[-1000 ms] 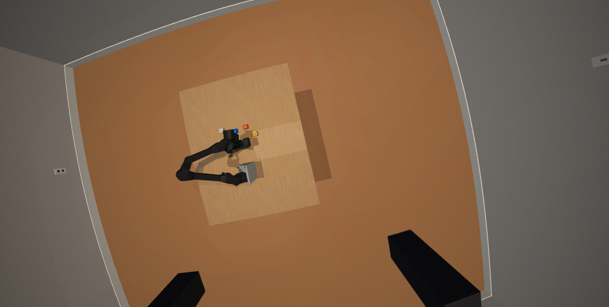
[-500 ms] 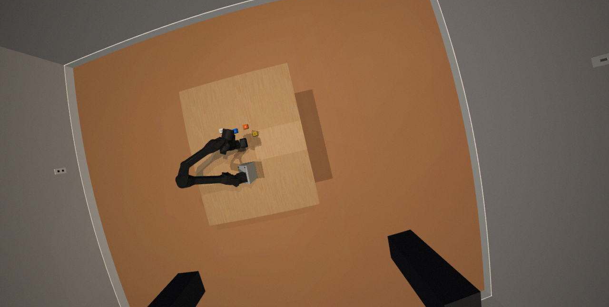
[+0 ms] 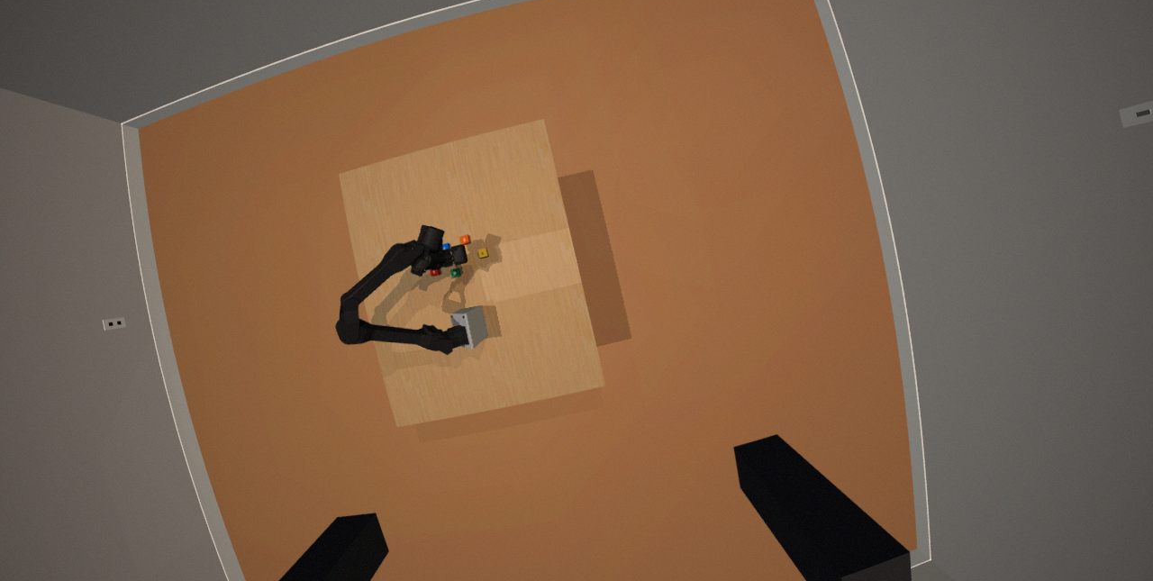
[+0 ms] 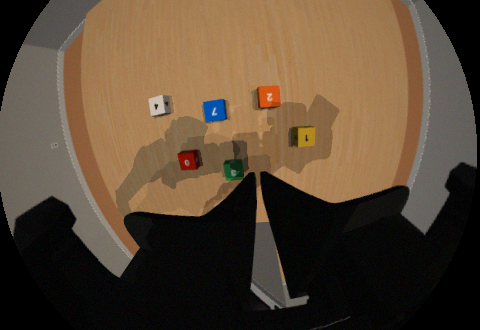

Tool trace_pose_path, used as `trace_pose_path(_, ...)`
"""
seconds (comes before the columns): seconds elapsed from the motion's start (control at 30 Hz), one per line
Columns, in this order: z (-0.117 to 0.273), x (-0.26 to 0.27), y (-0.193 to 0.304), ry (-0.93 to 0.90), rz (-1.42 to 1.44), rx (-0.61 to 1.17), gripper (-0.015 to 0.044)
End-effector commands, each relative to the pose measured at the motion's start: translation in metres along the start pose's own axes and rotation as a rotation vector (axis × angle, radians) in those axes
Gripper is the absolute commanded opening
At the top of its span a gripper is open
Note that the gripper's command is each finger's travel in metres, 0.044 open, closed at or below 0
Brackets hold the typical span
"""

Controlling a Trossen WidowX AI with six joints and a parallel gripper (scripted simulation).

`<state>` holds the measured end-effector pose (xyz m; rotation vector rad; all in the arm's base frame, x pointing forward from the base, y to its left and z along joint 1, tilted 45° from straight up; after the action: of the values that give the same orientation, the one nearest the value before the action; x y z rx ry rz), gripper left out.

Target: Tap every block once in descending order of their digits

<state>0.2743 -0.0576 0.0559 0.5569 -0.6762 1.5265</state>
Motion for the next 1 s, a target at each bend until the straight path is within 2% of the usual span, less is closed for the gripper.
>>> trace_pose_path(0.0,0.0,-0.024,-0.037,0.004,0.005,-0.002,0.002)
trace_pose_path(0.1,-0.003,-0.041,-0.057,0.005,0.006,-0.003,0.002)
trace_pose_path(0.3,-0.007,-0.042,-0.059,0.005,0.006,-0.004,0.002)
trace_pose_path(0.47,-0.082,-0.041,-0.059,0.001,0.006,-0.004,0.002)
trace_pose_path(0.97,-0.1,-0.041,-0.059,0.0,0.006,-0.004,0.002)
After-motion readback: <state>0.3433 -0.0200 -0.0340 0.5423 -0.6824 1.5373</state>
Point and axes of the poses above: the point midway between the two fingers, 35 mm back from their tips, its own z axis back along the fingers, its own x axis across the jaws, y = z × x, the point moved 5 cm from there along z, back along the fingers, and after that the axes turned 3 degrees about z, right-handed, at the moved point
